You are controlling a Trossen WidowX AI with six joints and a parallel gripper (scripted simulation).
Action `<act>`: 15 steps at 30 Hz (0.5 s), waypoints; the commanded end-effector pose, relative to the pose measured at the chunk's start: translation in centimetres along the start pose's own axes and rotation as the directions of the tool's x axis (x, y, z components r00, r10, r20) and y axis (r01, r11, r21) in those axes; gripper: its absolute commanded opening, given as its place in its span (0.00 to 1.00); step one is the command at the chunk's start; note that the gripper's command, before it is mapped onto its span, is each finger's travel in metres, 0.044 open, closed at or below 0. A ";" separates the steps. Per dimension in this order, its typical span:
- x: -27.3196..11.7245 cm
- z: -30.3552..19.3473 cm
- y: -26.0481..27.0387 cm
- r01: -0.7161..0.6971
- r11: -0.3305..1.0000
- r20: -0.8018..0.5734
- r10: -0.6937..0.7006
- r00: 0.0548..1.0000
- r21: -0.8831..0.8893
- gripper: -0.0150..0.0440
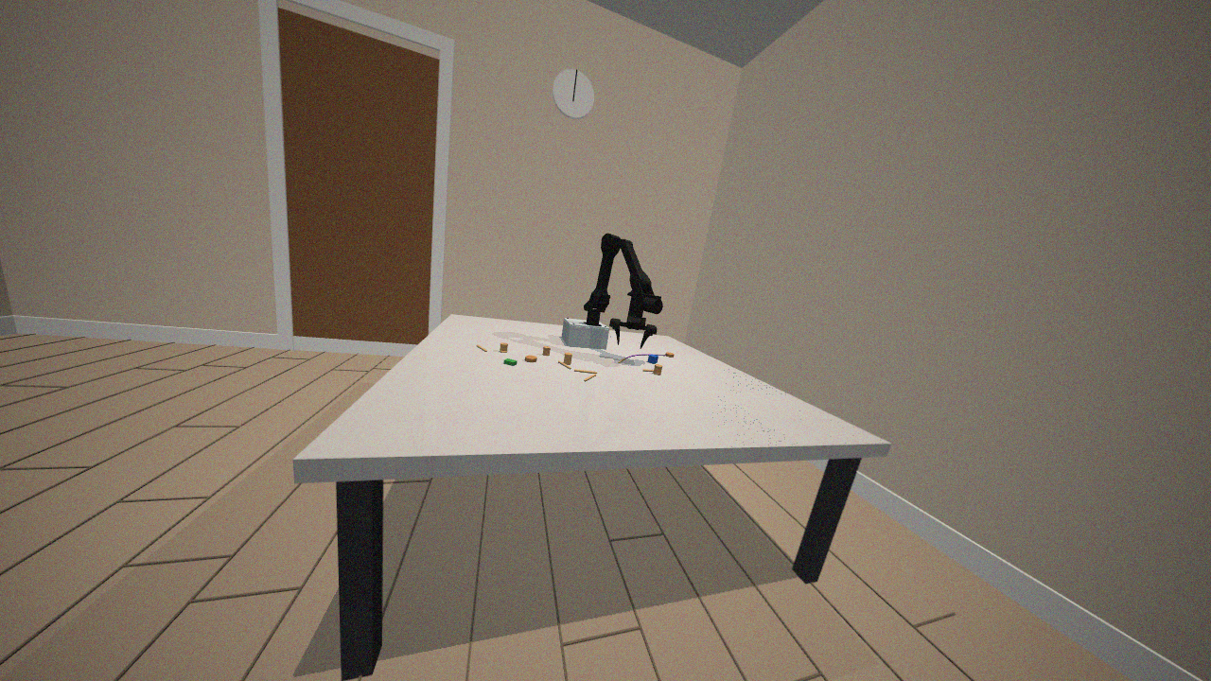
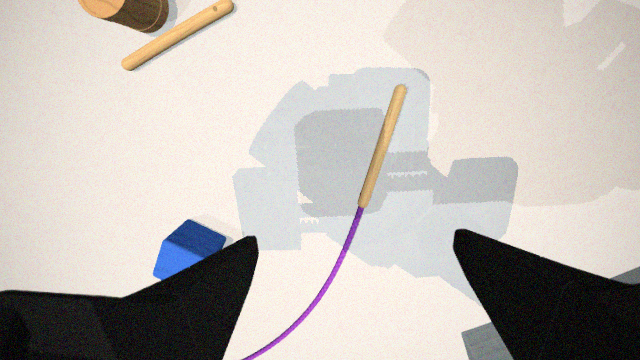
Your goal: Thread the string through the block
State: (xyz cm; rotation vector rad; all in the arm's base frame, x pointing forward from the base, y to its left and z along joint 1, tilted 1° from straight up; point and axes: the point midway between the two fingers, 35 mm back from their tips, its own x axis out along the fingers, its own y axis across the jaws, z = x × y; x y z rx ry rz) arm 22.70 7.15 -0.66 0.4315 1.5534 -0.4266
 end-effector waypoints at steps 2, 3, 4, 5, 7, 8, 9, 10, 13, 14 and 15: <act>-0.2 0.0 -1.3 -0.014 0.952 0.019 0.008 1.000 0.307 1.00; -0.2 0.0 -1.3 -0.014 0.952 0.019 0.008 1.000 0.307 1.00; -0.2 0.0 -1.3 -0.014 0.952 0.019 0.008 1.000 0.307 1.00; -0.2 0.0 -1.3 -0.014 0.952 0.019 0.008 1.000 0.307 1.00; -0.2 0.0 -1.3 -0.014 0.952 0.019 0.008 1.000 0.307 1.00; -0.2 0.0 -1.3 -0.014 0.952 0.019 0.008 1.000 0.307 1.00; -0.2 0.0 -1.3 -0.014 0.952 0.019 0.008 1.000 0.307 1.00; -0.2 0.0 -1.3 -0.014 0.952 0.019 0.008 1.000 0.307 1.00; -0.2 0.0 -1.3 -0.014 0.952 0.019 0.008 1.000 0.307 0.96; -0.2 0.0 -1.3 -0.014 0.952 0.019 0.008 1.000 0.307 0.91; -0.2 0.0 -1.3 -0.014 0.952 0.019 0.008 1.000 0.307 0.87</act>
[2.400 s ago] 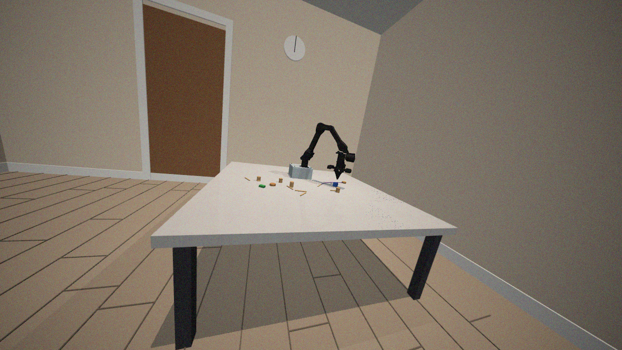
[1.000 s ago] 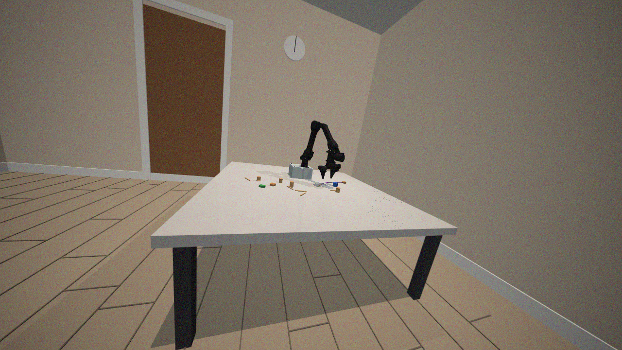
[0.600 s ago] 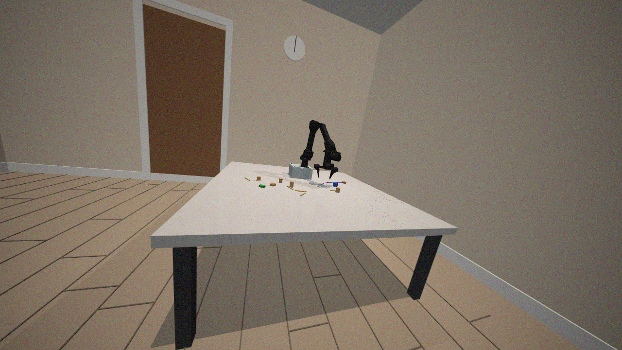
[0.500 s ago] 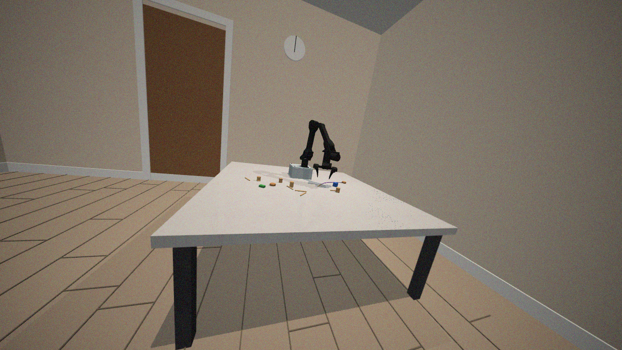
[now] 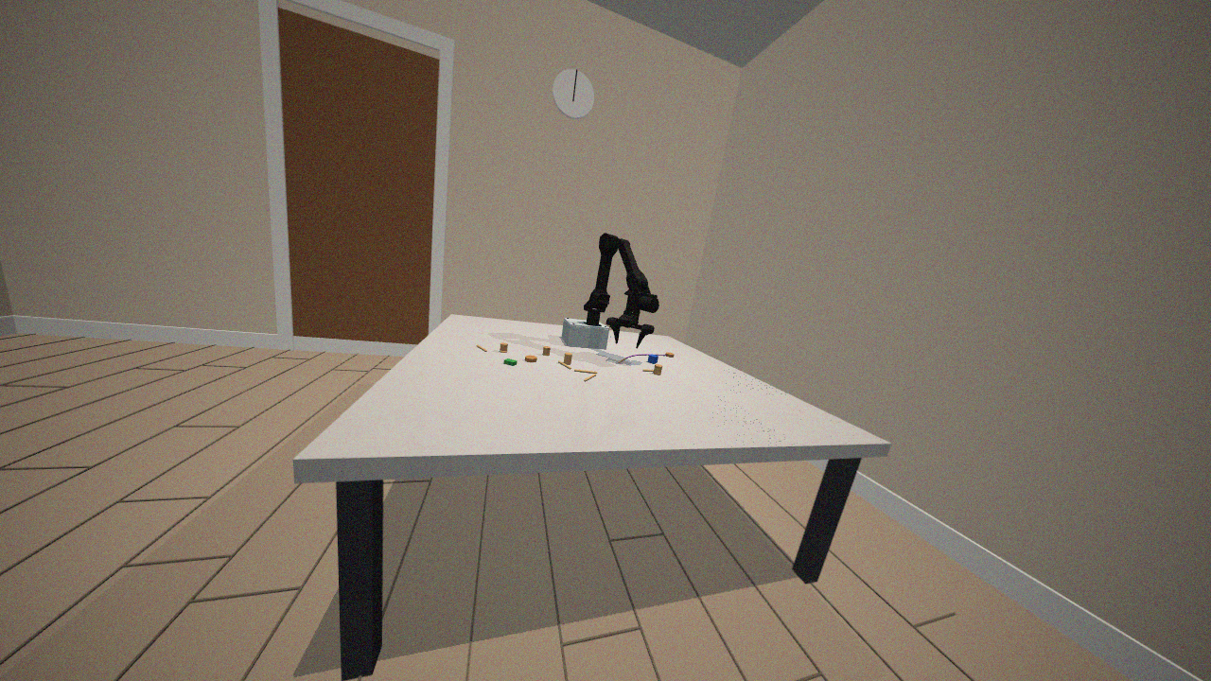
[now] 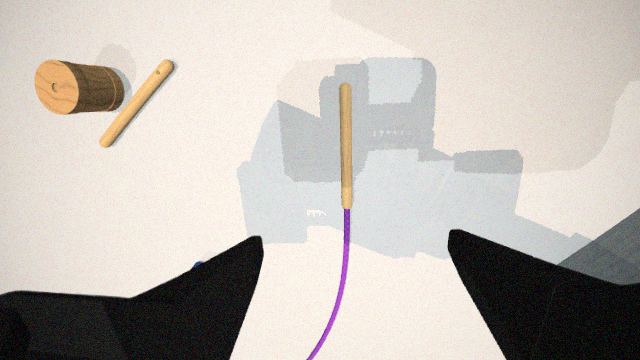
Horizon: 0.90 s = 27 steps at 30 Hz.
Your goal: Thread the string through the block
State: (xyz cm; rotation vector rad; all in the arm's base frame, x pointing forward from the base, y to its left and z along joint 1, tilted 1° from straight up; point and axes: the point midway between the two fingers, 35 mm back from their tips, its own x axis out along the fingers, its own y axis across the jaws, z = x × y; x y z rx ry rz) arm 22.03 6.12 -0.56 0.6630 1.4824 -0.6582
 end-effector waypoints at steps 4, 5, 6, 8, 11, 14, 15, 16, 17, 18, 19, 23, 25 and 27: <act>-0.1 0.1 0.0 -0.005 1.000 0.007 0.005 1.000 0.014 0.69; -0.1 0.1 0.0 -0.005 1.000 0.007 0.005 1.000 0.014 0.64; -0.1 0.1 0.0 -0.005 1.000 0.007 0.005 1.000 0.014 0.60; -0.1 0.1 0.0 -0.005 1.000 0.007 0.005 1.000 0.014 0.51; -0.1 0.1 0.0 -0.005 1.000 0.007 0.005 1.000 0.014 0.46; -0.1 0.1 0.0 -0.005 1.000 0.007 0.005 1.000 0.014 0.46; -0.1 0.1 0.0 -0.005 1.000 0.007 0.005 1.000 0.014 0.46; -0.1 0.1 0.0 -0.005 1.000 0.007 0.005 1.000 0.014 0.46; -0.1 0.1 0.0 -0.005 1.000 0.007 0.005 1.000 0.014 0.46; -0.1 0.1 0.0 -0.005 1.000 0.007 0.005 1.000 0.014 0.46; -0.1 0.1 0.0 -0.005 1.000 0.007 0.005 1.000 0.014 0.46; 0.0 0.1 0.0 -0.005 1.000 0.007 0.005 1.000 0.014 0.46; 0.2 0.1 0.0 -0.005 1.000 0.007 0.005 1.000 0.014 0.46; 0.4 0.1 0.1 -0.005 1.000 0.007 0.005 1.000 0.014 0.46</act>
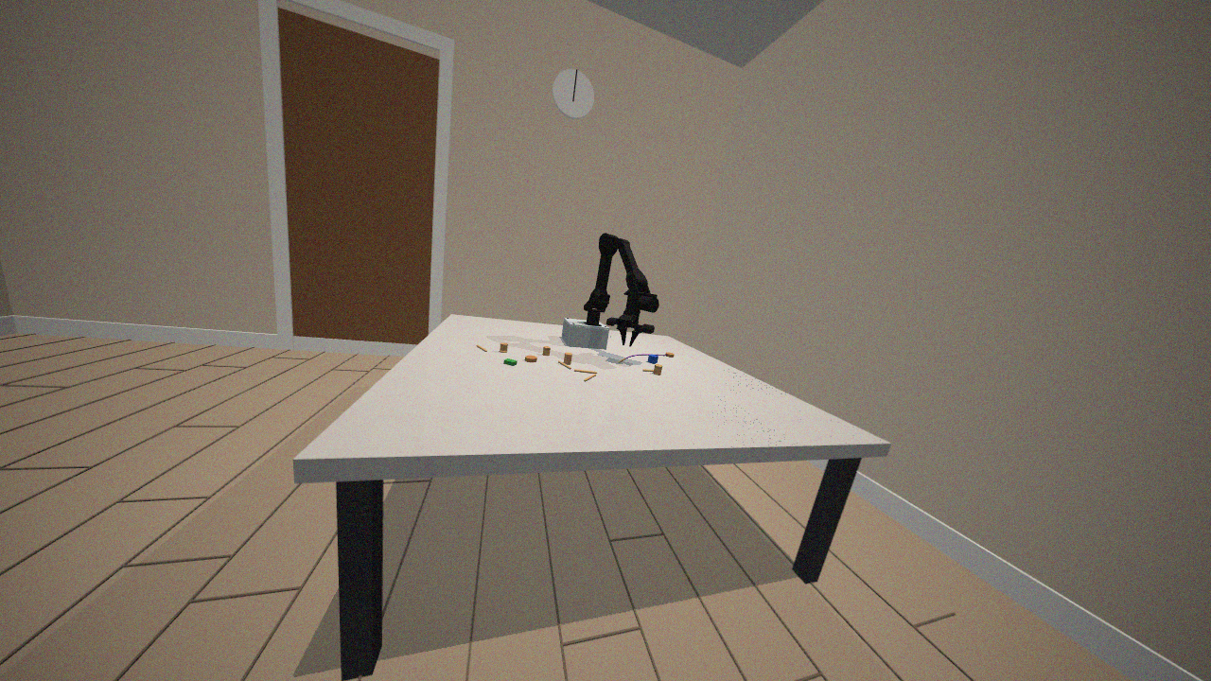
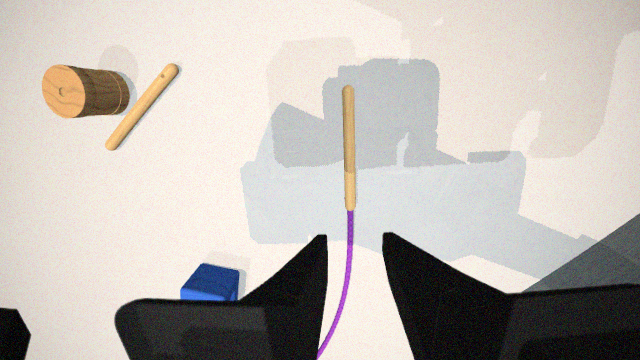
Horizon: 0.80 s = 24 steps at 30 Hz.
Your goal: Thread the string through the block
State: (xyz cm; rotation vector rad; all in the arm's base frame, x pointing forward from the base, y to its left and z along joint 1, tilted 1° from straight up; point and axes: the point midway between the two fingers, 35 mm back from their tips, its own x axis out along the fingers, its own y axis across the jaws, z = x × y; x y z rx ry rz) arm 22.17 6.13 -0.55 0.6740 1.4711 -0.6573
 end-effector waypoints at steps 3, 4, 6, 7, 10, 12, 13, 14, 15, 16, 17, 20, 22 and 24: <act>0.9 0.1 0.0 0.005 1.000 0.002 -0.005 1.000 0.006 0.46; 1.1 0.1 0.0 0.005 1.000 0.002 -0.005 1.000 0.006 0.46; 1.4 0.1 0.0 0.005 1.000 0.002 -0.005 1.000 0.006 0.46; 1.6 0.1 0.0 0.005 1.000 0.002 -0.005 1.000 0.006 0.46; 2.1 0.1 0.0 0.005 1.000 0.002 -0.005 1.000 0.006 0.46; 2.4 0.1 0.1 0.005 1.000 0.002 -0.005 1.000 0.006 0.46; 2.6 0.1 0.1 0.005 1.000 0.002 -0.005 1.000 0.006 0.46; 2.8 0.1 0.1 0.005 1.000 0.002 -0.005 1.000 0.006 0.46; 2.9 0.1 0.0 0.005 1.000 0.002 -0.005 1.000 0.006 0.46; 3.1 0.1 0.0 0.005 1.000 0.002 -0.005 1.000 0.006 0.46; 3.3 0.1 0.0 0.005 1.000 0.002 -0.005 1.000 0.006 0.46; 3.8 0.1 0.0 0.005 1.000 0.002 -0.005 1.000 0.006 0.46; 4.1 0.1 0.0 0.005 1.000 0.002 -0.005 1.000 0.006 0.46; 4.4 0.1 0.0 0.006 1.000 0.002 -0.006 1.000 0.006 0.46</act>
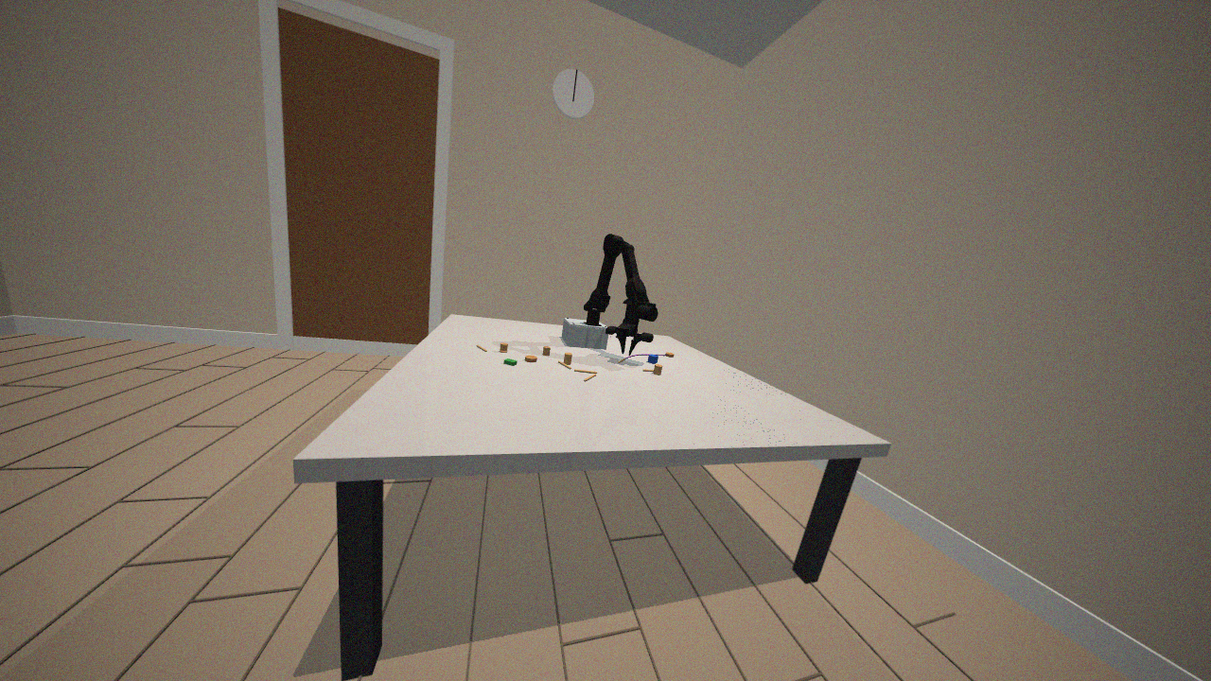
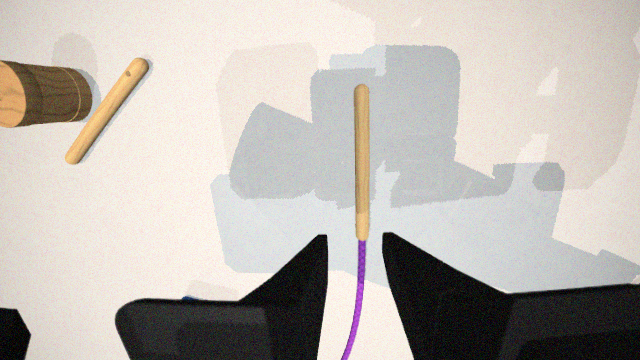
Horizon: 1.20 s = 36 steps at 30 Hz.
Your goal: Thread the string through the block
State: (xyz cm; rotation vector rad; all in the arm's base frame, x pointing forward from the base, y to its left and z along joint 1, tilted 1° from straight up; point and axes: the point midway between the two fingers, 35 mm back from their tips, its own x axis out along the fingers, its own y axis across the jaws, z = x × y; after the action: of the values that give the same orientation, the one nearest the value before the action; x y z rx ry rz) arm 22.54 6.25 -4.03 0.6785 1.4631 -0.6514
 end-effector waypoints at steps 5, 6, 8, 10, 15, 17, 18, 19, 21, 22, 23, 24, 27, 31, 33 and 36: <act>1.7 -0.1 -0.4 0.015 1.000 -0.003 -0.015 1.000 0.006 0.46; 1.9 -0.2 -0.5 0.015 1.000 -0.003 -0.015 1.000 0.006 0.46; 2.2 -0.2 -0.5 0.015 1.000 -0.003 -0.015 1.000 0.006 0.46; 2.4 -0.2 -0.5 0.015 1.000 -0.003 -0.015 1.000 0.006 0.46; 2.4 -0.2 -0.5 0.015 1.000 -0.003 -0.015 1.000 0.006 0.46; 2.4 -0.2 -0.5 0.015 1.000 -0.003 -0.015 1.000 0.006 0.46; 2.4 -0.2 -0.5 0.015 1.000 -0.003 -0.015 1.000 0.006 0.46; 2.4 -0.2 -0.5 0.015 1.000 -0.003 -0.015 1.000 0.006 0.46; 2.4 -0.2 -0.5 0.015 1.000 -0.003 -0.015 1.000 0.006 0.46; 2.4 -0.2 -0.5 0.015 1.000 -0.003 -0.015 1.000 0.006 0.46; 2.4 -0.2 -0.5 0.015 1.000 -0.003 -0.015 1.000 0.006 0.46; 2.4 -0.2 -0.5 0.015 1.000 -0.003 -0.015 1.000 0.006 0.46; 2.3 -0.2 -0.4 0.009 1.000 -0.004 -0.009 1.000 0.001 0.41; 2.3 -0.2 -0.4 0.009 1.000 -0.004 -0.009 1.000 0.001 0.25; 2.3 -0.2 -0.4 0.009 1.000 -0.004 -0.009 1.000 0.001 0.25; 2.3 -0.2 -0.4 0.009 1.000 -0.004 -0.009 1.000 0.001 0.25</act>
State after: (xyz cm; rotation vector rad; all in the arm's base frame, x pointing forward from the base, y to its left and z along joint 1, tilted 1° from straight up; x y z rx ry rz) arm 22.10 6.15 -6.33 0.6749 1.4707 -0.6581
